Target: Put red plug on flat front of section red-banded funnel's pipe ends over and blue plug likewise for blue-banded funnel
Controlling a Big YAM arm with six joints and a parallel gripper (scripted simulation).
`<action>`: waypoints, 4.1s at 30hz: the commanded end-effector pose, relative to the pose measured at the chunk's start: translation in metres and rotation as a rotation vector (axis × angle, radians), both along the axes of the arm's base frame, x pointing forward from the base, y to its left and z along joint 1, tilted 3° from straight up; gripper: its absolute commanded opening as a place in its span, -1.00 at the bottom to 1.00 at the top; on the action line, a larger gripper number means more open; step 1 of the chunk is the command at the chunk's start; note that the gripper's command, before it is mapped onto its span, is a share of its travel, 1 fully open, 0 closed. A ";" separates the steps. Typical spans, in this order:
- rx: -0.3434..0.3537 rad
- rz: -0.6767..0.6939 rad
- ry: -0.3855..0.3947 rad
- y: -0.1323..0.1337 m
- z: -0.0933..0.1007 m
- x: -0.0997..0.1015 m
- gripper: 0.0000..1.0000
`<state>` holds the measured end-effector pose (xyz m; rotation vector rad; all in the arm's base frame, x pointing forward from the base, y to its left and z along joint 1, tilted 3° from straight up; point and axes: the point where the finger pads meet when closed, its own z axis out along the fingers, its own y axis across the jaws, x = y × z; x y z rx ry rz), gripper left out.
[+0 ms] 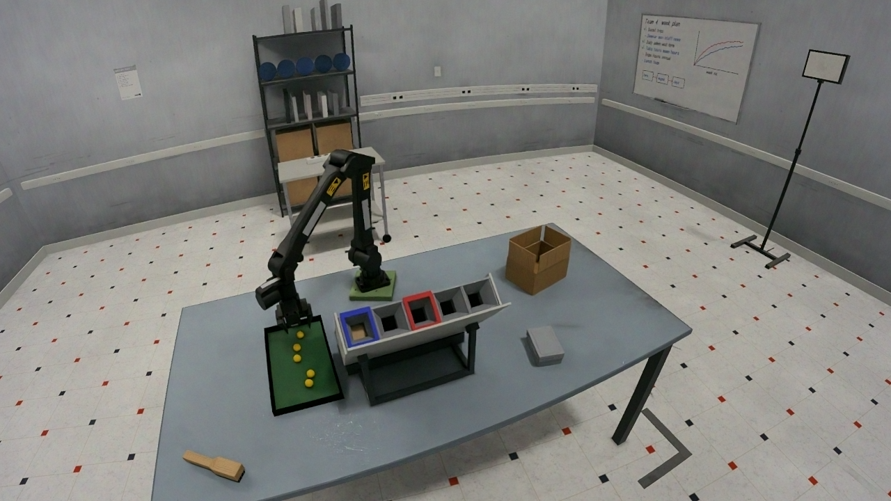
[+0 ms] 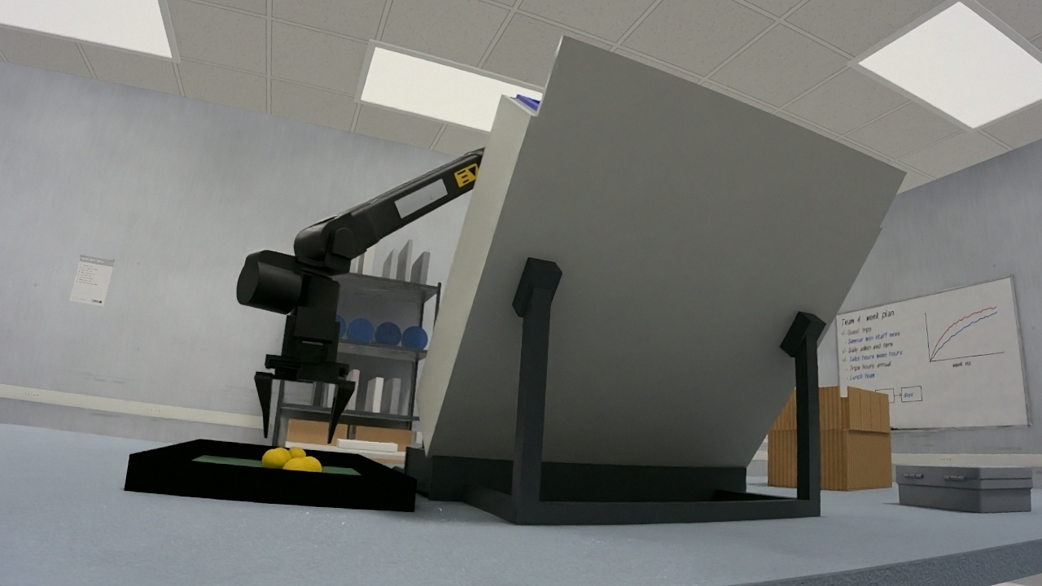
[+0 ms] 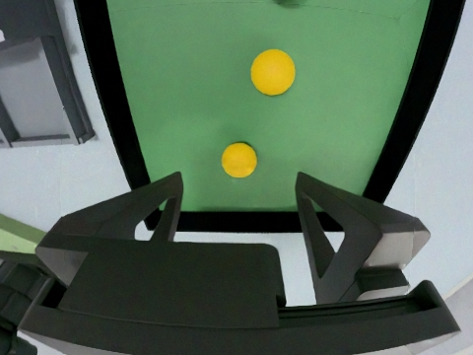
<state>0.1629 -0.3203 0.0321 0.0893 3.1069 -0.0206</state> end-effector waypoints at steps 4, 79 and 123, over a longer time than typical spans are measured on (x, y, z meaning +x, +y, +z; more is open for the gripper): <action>-0.021 0.003 -0.015 -0.006 0.003 0.006 0.60; -0.053 0.004 -0.028 -0.004 0.053 0.004 -1.00; -0.003 0.002 -0.003 -0.002 0.120 0.001 -1.00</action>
